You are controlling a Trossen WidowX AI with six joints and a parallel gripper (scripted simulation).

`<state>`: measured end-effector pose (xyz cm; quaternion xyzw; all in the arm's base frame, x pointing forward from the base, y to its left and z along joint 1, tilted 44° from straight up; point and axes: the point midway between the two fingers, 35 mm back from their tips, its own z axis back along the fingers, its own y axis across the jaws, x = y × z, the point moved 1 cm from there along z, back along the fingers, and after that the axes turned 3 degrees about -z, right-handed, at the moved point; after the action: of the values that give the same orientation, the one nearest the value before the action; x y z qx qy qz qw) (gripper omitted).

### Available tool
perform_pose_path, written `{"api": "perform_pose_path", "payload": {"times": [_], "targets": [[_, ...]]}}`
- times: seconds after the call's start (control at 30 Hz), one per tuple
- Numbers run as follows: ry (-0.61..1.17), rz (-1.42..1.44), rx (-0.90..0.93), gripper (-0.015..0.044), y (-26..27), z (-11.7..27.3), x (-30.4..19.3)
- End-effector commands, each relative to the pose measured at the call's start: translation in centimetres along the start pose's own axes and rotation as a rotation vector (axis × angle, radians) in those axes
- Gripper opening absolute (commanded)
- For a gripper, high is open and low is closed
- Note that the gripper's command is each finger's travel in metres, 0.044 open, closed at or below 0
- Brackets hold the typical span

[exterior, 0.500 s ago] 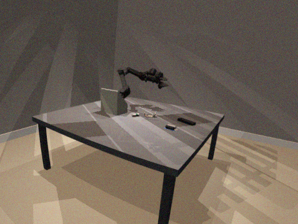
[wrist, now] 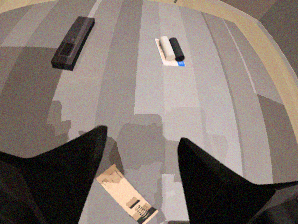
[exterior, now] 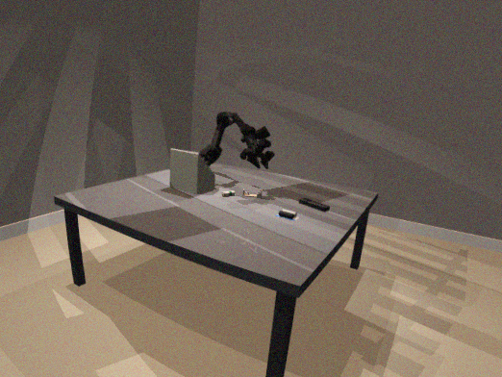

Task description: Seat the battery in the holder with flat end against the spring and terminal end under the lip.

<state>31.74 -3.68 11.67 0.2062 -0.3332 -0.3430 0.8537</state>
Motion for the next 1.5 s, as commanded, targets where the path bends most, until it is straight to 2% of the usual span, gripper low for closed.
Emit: {"api": "perform_pose_path", "payload": {"times": [0.0, 0.17, 0.33, 0.8, 1.47], "targets": [[0.247, -0.452, -0.161, 0.0238, -5.7, -1.9, -3.5], [0.503, -1.051, -0.39, 0.0238, -10.5, -2.1, -8.3], [0.695, -1.58, -0.629, 0.0238, -12.5, -1.1, -12.1], [0.702, -1.6, -0.639, 0.0238, -12.5, -1.2, -12.3], [0.701, -1.6, -0.639, 0.0238, -12.3, -3.4, -14.6]]}}
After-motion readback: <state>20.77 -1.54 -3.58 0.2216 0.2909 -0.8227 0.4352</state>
